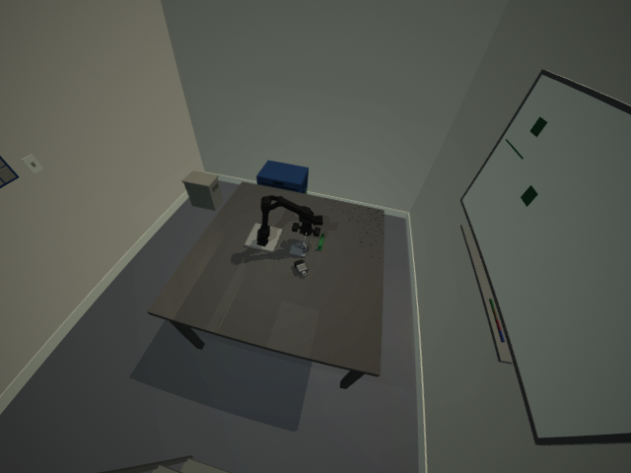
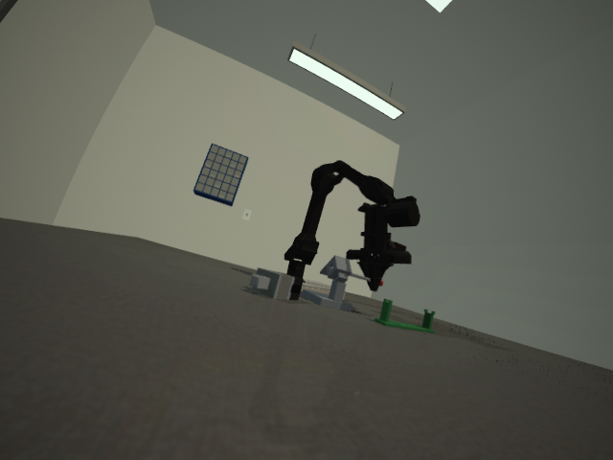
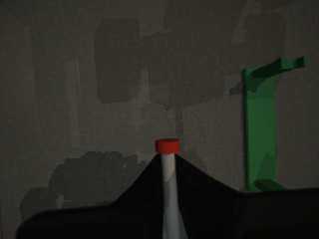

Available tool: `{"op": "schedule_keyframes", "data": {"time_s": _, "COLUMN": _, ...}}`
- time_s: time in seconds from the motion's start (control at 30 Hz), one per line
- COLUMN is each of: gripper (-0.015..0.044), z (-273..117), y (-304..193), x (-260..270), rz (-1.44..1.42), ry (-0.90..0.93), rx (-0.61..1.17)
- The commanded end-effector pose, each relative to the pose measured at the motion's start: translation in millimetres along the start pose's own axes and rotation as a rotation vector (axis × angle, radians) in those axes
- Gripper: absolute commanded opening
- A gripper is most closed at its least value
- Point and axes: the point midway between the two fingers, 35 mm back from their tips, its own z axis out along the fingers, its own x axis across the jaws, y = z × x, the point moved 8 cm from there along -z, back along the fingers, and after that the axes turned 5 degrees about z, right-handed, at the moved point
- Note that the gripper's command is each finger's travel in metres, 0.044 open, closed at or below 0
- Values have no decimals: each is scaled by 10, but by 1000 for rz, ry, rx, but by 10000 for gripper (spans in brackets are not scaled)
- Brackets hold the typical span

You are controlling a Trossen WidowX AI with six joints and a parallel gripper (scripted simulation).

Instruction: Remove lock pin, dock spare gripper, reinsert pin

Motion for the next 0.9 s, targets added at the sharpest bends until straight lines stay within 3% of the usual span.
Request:
{"op": "schedule_keyframes", "data": {"time_s": 0.0, "gripper": 0, "z": -11, "y": 26, "x": 6, "rz": -3, "ry": 3, "rx": -16}}
{"op": "schedule_keyframes", "data": {"time_s": 0.87, "gripper": 0, "z": -10, "y": 218, "x": 11, "rz": -3, "ry": 3, "rx": -17}}
